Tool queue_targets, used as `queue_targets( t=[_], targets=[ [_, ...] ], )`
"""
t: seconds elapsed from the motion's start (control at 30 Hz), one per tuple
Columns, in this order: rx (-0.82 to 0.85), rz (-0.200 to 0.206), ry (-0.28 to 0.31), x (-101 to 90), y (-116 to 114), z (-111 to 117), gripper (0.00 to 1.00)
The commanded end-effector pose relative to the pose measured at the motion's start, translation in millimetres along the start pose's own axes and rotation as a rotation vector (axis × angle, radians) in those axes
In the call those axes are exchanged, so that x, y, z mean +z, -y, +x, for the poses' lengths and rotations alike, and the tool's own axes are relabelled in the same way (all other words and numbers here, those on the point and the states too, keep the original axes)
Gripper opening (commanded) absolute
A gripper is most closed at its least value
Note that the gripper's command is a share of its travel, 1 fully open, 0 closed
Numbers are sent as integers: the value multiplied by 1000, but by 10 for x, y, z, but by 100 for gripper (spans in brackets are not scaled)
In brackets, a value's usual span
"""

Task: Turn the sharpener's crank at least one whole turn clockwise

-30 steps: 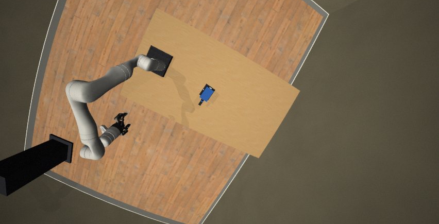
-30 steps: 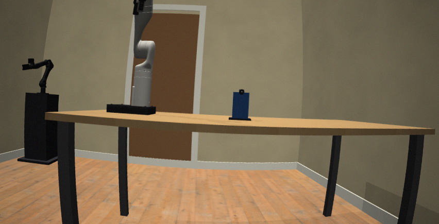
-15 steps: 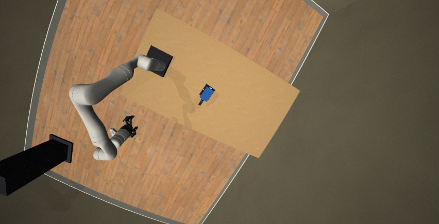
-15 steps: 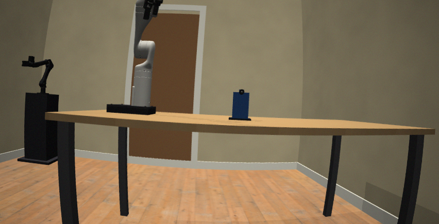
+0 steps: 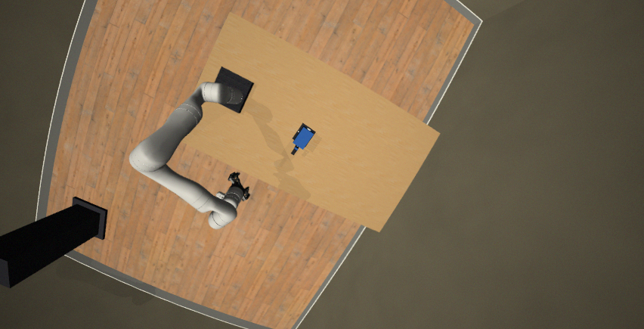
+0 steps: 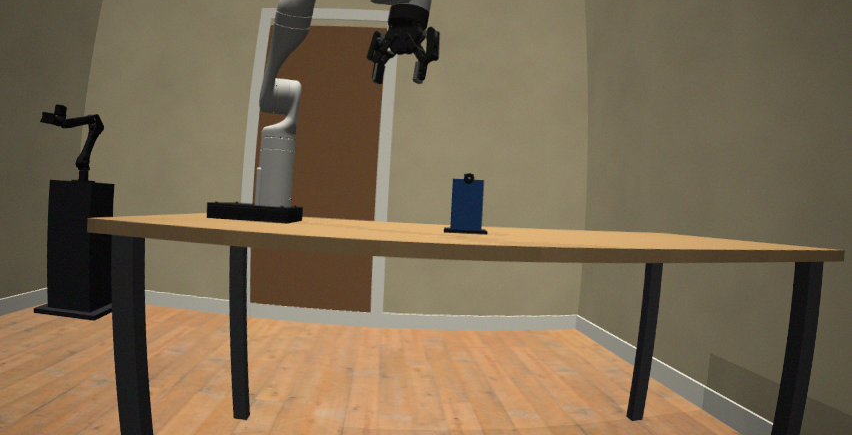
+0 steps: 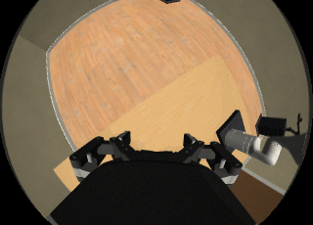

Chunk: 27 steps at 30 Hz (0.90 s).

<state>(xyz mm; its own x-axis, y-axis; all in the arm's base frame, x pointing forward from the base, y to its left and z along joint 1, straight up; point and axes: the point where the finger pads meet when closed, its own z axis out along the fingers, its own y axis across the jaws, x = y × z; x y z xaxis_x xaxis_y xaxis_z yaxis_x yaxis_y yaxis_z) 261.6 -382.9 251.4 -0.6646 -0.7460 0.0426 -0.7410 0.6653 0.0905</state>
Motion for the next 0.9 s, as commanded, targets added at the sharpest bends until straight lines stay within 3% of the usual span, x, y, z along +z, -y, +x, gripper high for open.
queue_targets(
  t=[0.0, 0.03, 0.07, 0.17, 0.27, 0.37, 0.43, 0.47, 0.6, 0.87],
  targets=[
    [-124, 1, -4, 158, 193, -638, 100],
    [-124, 1, -4, 158, 193, -638, 100],
    [-167, 13, -6, 206, 245, -872, 100],
    [-167, 13, -6, 206, 245, -872, 100],
    [-287, 46, -6, 340, 323, -1540, 100],
    [-322, 56, -5, 378, 327, -1741, 100],
    [-384, 73, 0, 446, 312, -2097, 100],
    [-384, 73, 0, 446, 312, -2097, 100],
    [-470, 95, 9, 537, 246, -2586, 100],
    [-483, 99, 11, 551, 231, -2660, 100]
  ],
)
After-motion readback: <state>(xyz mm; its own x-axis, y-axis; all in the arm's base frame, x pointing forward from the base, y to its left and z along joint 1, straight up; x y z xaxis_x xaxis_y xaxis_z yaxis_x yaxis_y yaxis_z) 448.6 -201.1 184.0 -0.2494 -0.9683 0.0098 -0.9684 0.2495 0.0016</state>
